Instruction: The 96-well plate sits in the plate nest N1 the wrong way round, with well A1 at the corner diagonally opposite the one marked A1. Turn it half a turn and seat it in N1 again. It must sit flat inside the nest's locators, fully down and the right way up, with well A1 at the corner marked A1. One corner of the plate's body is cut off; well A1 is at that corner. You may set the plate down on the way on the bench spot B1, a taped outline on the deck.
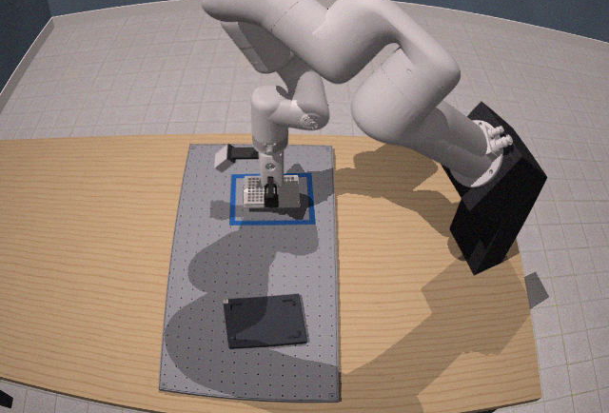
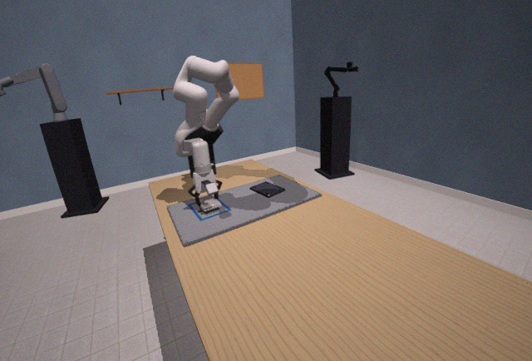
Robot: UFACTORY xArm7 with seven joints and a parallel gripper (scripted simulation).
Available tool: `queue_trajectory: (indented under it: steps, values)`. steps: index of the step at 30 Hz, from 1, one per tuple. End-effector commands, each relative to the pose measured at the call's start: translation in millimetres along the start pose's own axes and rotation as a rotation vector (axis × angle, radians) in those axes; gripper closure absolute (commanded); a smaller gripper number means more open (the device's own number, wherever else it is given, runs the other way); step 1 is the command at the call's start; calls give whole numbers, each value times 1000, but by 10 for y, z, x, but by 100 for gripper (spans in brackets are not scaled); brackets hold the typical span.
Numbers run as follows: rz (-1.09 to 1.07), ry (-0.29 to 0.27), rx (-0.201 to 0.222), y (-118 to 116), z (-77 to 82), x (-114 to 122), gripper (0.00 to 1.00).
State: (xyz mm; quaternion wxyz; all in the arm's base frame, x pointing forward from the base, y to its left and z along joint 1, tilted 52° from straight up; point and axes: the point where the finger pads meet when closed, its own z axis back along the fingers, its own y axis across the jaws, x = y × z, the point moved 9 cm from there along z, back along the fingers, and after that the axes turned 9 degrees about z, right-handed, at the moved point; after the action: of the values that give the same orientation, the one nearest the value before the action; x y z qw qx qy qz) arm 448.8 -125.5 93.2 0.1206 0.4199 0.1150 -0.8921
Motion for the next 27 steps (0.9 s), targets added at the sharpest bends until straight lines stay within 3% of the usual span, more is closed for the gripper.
queue_trajectory:
  steps: [1, 27]
  values:
    - [0, 0, 2, 10, 9, 1, 100]
    - [0, 0, 2, 9, 392, 2, 100]
